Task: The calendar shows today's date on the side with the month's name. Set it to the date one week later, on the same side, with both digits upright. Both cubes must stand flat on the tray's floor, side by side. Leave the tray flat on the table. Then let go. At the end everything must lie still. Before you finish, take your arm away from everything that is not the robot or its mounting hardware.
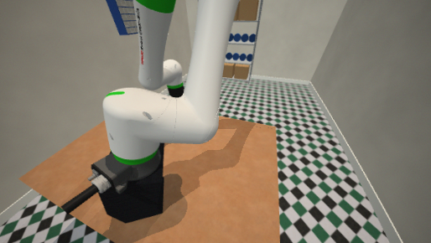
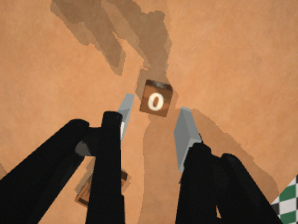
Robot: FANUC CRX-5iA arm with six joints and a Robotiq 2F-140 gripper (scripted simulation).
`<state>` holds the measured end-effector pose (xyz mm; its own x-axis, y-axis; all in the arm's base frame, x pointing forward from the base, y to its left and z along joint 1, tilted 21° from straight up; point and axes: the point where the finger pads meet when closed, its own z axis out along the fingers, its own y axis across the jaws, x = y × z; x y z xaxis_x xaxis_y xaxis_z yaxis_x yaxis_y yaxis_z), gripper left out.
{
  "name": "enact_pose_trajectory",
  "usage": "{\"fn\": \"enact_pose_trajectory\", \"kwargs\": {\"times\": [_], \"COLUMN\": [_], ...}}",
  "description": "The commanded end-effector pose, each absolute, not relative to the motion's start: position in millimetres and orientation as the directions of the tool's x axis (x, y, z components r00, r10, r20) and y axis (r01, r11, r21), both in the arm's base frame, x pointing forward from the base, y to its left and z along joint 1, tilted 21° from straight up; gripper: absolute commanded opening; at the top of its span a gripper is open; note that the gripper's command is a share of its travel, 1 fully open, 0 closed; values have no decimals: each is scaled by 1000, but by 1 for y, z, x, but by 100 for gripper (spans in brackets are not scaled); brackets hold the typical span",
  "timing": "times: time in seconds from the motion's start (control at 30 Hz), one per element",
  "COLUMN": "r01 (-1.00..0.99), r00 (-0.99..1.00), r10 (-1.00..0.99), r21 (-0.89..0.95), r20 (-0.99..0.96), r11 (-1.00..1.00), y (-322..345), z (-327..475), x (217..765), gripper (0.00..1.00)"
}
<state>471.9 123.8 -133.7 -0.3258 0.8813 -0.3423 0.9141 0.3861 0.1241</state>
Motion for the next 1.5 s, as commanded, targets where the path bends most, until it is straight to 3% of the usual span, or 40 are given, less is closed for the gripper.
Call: {"fn": "enact_pose_trajectory", "kwargs": {"times": [0.0,0.27,0.3,1.1,1.47], "r01": [915,915,915,922,972], "r00": [-326,-326,-326,-308,-17], "r10": [881,881,881,888,958], "r21": [118,118,118,124,221], "r20": [-342,-342,-342,-340,-287], "r11": [385,385,385,368,83], "y": [129,131,131,131,131], "z": [-113,-106,-106,-106,-107], "x": [468,466,466,466,466], "gripper": [29,29,100,100,100]}}
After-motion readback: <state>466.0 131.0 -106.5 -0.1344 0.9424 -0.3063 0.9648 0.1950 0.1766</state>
